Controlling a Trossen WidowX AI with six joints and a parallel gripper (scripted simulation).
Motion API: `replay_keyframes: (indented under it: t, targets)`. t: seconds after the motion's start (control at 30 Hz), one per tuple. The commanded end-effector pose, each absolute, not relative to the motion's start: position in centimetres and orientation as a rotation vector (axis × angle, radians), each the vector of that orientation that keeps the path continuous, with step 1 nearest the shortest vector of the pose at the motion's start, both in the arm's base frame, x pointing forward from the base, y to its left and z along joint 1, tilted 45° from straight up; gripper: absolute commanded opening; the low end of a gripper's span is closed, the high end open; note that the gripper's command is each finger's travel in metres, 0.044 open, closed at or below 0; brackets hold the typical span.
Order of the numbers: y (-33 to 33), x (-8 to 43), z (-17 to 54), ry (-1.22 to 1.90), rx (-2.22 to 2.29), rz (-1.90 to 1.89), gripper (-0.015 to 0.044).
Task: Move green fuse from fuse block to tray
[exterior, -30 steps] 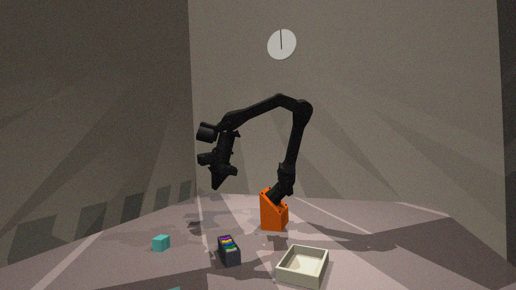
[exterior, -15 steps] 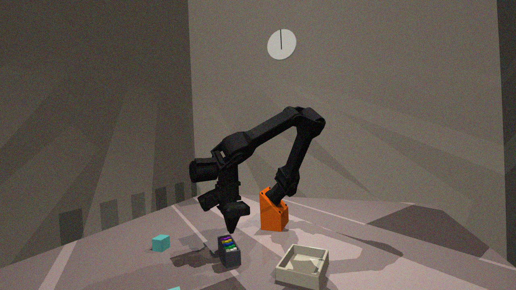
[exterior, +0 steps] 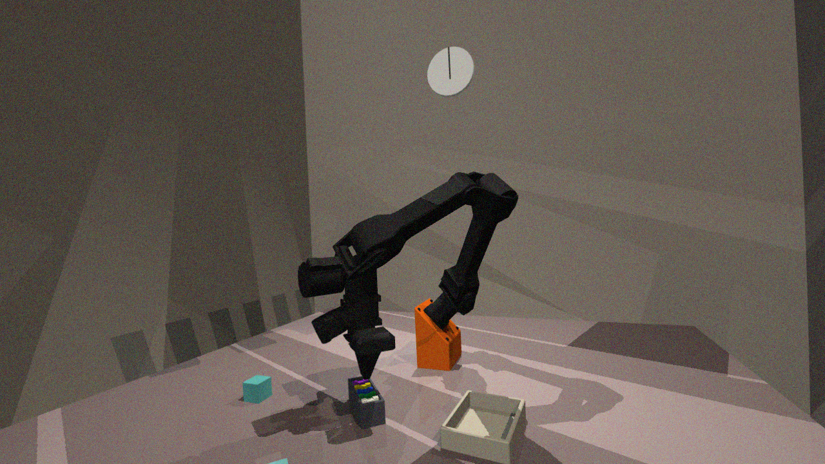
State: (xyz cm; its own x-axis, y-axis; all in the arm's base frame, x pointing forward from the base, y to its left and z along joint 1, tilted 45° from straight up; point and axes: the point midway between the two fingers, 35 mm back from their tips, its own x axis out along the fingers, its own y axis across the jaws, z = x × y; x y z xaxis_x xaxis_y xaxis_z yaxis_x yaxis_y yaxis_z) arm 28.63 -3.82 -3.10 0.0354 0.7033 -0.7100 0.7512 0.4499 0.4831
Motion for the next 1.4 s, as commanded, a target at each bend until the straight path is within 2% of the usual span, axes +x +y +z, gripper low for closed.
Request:
replay_keyframes:
  t: [0.0, 1.37]
  targets:
    - [-3.5, 28.7, -3.4, 1.684, 1.277, -0.059, 0.0074]
    - [-1.6, 28.7, -5.1, 1.685, 1.278, -0.058, 0.0074]
